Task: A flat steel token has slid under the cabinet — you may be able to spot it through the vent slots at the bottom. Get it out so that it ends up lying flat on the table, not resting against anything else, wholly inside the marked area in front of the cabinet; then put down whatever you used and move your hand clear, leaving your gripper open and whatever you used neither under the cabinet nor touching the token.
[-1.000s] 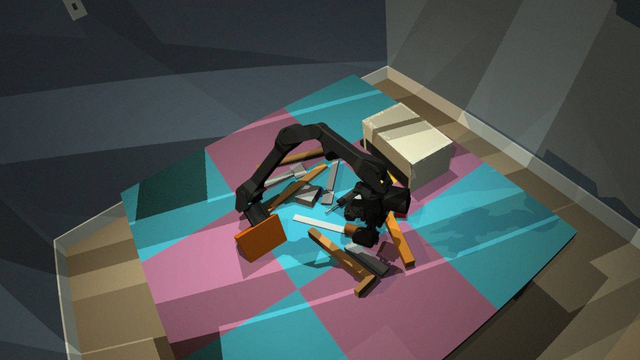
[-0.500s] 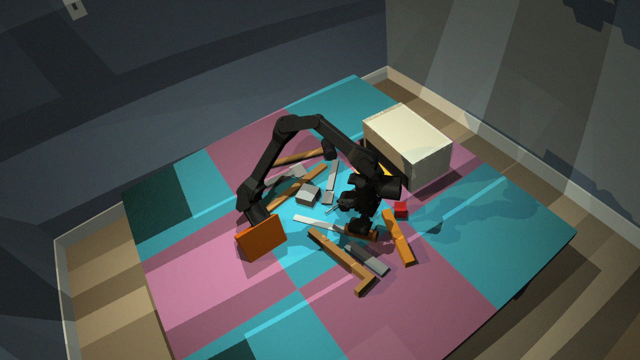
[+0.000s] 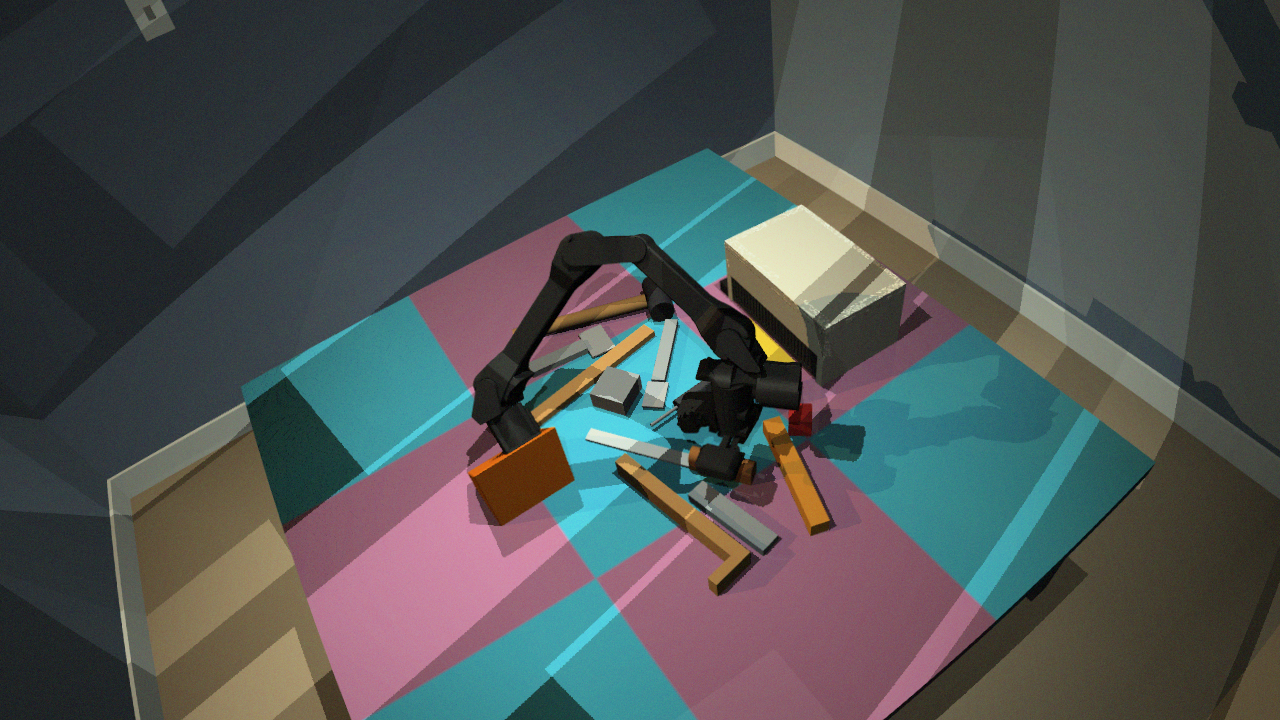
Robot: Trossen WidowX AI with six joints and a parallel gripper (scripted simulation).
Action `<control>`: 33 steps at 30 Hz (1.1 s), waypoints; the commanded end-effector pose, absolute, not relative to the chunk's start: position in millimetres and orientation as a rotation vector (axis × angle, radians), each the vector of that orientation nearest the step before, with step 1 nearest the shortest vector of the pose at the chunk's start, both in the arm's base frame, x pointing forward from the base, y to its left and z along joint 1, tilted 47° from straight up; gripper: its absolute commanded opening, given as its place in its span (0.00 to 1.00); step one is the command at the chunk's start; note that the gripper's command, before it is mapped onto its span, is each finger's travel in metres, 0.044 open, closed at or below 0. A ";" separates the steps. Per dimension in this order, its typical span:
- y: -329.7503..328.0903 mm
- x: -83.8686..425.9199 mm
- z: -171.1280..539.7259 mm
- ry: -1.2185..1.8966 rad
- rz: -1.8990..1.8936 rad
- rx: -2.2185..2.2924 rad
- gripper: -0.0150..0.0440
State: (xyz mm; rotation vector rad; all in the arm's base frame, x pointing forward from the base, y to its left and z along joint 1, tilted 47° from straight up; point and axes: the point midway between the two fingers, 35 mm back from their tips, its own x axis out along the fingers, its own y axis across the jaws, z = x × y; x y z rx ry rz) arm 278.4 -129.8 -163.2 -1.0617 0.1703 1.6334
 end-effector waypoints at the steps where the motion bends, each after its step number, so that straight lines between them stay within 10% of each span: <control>1: -124.3 278.4 -168.3 0.170 1.630 -1.055 0.71; 26: -97.7 278.6 -193.6 0.168 1.630 -1.053 0.71; 33: -99.9 278.9 -191.8 0.167 1.635 -1.059 0.47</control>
